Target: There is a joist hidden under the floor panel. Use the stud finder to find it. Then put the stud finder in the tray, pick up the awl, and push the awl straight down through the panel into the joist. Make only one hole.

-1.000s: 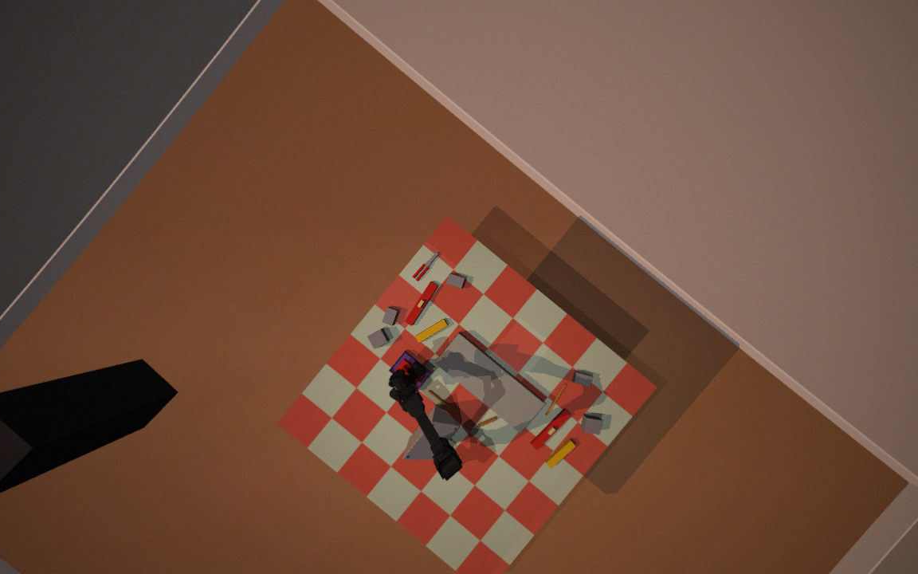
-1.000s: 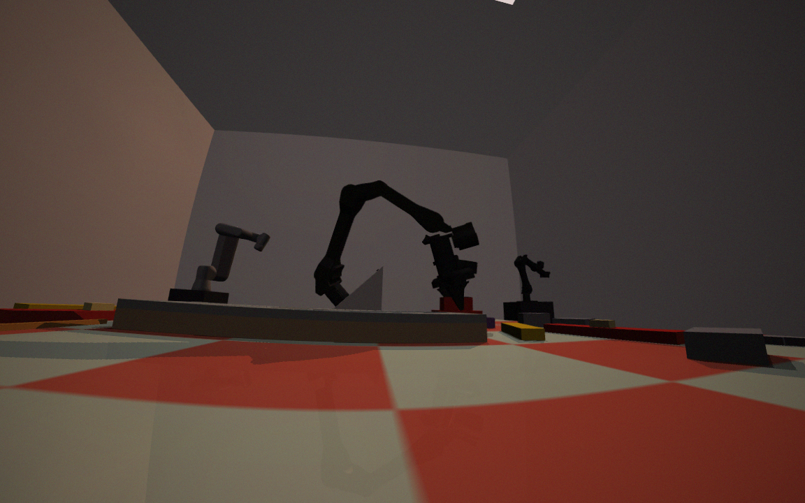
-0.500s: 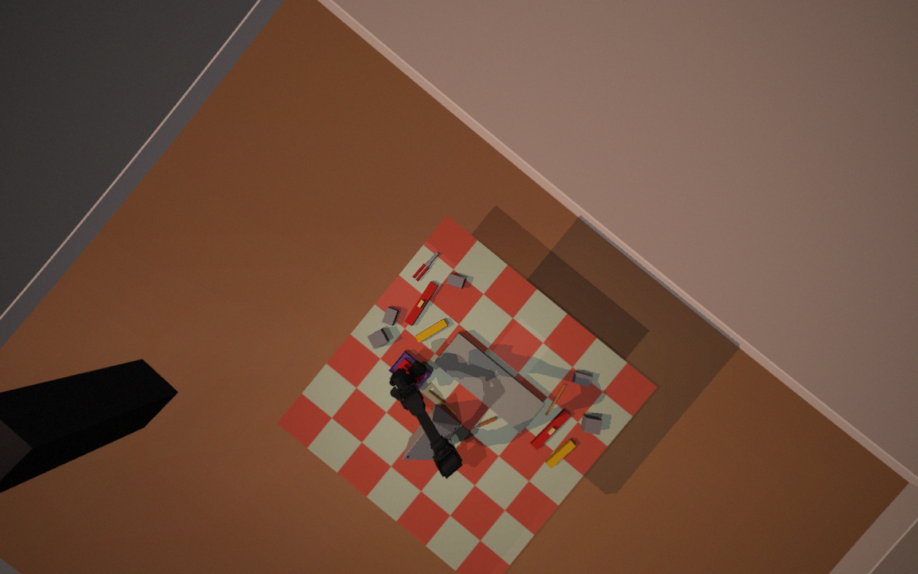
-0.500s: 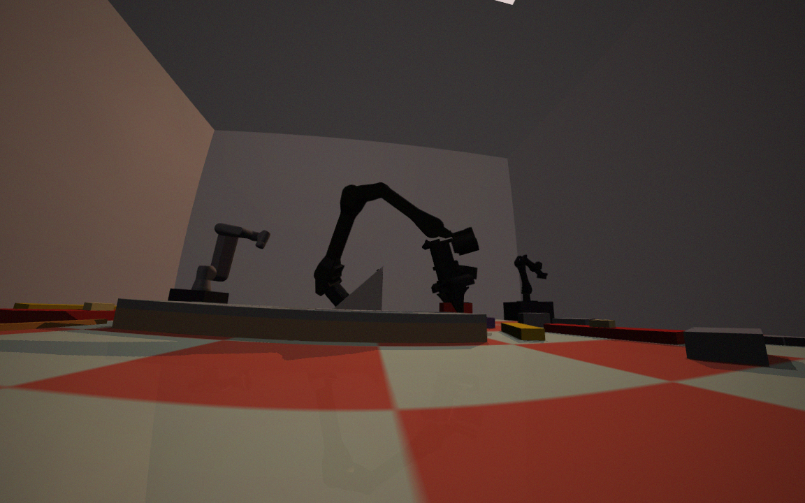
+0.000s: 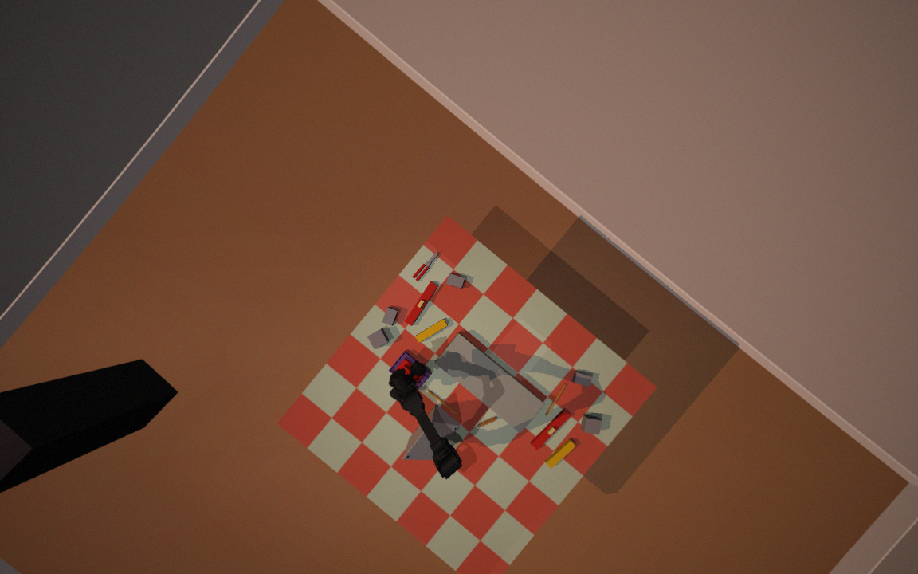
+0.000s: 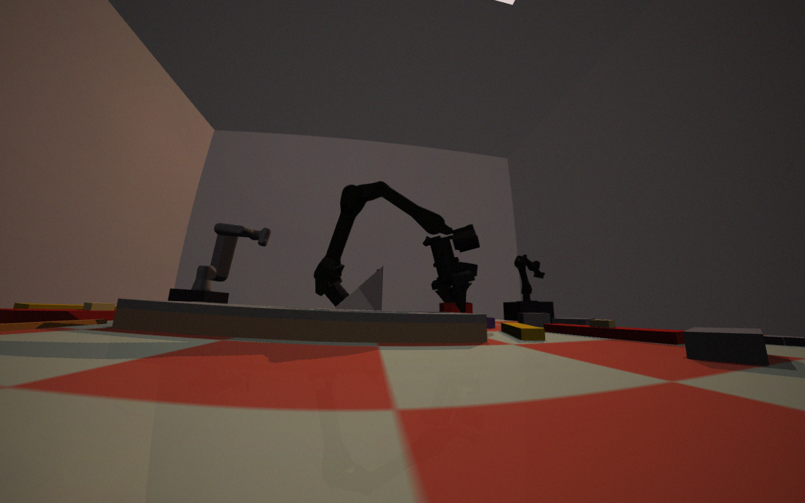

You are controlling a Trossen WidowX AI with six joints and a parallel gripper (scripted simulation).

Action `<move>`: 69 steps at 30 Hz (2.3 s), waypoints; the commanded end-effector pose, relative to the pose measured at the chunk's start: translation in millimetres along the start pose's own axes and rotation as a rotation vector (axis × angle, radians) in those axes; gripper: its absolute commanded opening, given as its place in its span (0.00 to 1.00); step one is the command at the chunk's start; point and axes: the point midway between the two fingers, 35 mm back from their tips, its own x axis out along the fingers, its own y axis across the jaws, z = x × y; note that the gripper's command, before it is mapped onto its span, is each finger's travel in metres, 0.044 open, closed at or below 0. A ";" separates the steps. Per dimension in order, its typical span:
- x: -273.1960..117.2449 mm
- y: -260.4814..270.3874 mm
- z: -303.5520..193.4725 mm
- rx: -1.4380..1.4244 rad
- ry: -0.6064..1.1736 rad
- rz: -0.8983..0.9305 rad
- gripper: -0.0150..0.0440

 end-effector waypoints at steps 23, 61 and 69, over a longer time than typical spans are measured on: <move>-123.7 -110.0 -149.0 0.769 0.006 -0.064 1.00; -128.6 -64.2 -437.4 2.049 0.216 -0.228 1.00; -116.1 -64.9 -440.9 2.049 0.215 -0.228 1.00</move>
